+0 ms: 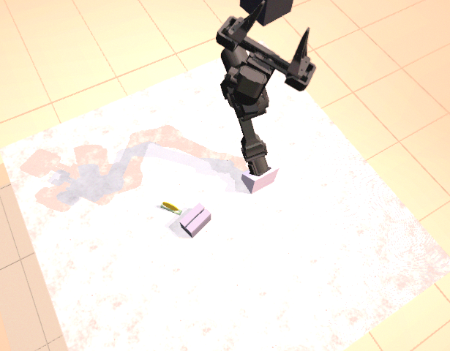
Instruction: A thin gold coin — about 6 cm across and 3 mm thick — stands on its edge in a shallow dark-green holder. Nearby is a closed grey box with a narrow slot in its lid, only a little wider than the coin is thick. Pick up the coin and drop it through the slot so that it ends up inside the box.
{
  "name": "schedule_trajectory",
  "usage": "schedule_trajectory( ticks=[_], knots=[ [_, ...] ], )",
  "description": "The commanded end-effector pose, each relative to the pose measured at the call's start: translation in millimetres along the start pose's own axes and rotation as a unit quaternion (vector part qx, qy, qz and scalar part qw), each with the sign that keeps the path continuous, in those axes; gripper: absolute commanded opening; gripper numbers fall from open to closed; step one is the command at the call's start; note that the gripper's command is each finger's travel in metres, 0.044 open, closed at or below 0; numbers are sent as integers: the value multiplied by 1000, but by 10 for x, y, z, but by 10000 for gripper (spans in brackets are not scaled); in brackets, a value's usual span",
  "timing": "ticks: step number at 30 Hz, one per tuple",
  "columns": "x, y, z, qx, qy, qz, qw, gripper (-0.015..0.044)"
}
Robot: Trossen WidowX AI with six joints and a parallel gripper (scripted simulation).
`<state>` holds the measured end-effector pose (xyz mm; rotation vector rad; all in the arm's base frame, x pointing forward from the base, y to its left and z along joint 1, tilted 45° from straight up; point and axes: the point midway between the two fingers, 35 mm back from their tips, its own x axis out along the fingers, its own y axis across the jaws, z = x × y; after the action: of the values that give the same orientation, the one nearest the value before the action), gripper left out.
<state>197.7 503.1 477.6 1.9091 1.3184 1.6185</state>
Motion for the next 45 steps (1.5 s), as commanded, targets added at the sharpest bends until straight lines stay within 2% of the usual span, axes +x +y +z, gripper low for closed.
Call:
schedule_trajectory(
  ticks=[1, 9, 16, 24, 34, 40, 45],
  knots=[
    [-6, 1, 26, -1, -5, -1, 1000, 374],
    [-485, 33, 1152, -37, -212, -44, 976, 164],
    [-1291, 89, 2051, -73, -399, -104, 908, 161],
    [-2518, 192, 2703, -102, -584, -197, 781, 161],
    [-4206, 365, 2818, -103, -741, -345, 567, 161],
    [-5134, 484, 2534, -78, -785, -446, 423, 161],
    [-5826, 584, 2108, -35, -791, -534, 296, 161]
  ],
)
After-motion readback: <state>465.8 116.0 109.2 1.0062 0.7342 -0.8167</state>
